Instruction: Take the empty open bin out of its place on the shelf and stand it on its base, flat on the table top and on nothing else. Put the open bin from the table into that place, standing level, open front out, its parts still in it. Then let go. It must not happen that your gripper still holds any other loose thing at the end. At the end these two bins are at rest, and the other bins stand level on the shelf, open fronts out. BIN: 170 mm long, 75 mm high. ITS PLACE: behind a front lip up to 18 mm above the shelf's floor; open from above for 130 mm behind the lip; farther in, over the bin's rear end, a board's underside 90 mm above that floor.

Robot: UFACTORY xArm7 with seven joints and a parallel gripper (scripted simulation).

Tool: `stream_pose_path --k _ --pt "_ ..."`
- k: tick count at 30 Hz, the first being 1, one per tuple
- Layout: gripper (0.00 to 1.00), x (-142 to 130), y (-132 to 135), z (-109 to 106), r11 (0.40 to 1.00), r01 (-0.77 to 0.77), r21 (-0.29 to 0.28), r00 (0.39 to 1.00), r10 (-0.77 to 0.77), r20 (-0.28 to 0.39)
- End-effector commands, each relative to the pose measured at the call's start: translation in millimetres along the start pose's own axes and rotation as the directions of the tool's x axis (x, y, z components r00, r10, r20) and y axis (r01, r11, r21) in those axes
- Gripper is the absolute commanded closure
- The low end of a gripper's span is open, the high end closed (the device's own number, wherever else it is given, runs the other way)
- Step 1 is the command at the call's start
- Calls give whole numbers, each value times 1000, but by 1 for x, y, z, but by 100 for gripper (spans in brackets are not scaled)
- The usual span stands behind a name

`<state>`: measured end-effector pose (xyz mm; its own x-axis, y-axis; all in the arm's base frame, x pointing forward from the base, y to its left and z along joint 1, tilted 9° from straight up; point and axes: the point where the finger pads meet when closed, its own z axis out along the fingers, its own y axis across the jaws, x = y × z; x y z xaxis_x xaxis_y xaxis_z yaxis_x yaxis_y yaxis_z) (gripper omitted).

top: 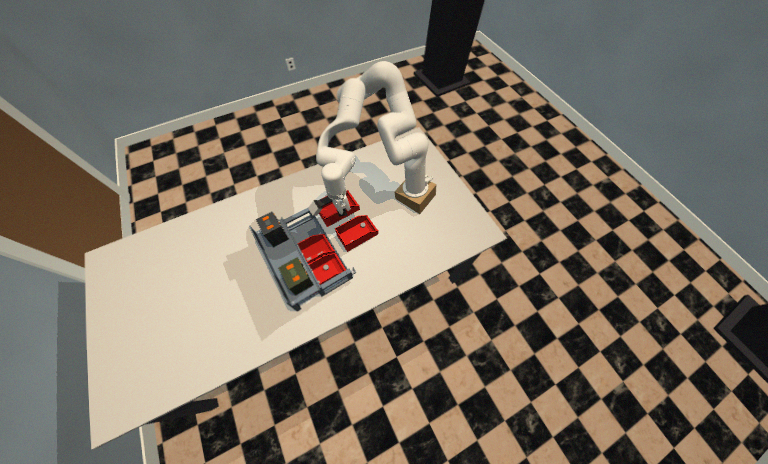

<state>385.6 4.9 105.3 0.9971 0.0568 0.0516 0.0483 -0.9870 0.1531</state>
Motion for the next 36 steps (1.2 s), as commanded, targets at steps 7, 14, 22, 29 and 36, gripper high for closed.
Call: stream_pose_path --k 7,14,22,29,36 --pt "100 -6 -62 -1 1000 2 0 1000 -2 -3" --pt "100 -11 -115 -1 1000 2 0 1000 -2 -3" --pt "100 -18 -174 -1 1000 2 0 1000 -2 -3" --pt "100 -21 -205 -1 1000 3 0 1000 -3 -3" --pt "100 -25 -239 -1 1000 3 0 1000 -3 -3"
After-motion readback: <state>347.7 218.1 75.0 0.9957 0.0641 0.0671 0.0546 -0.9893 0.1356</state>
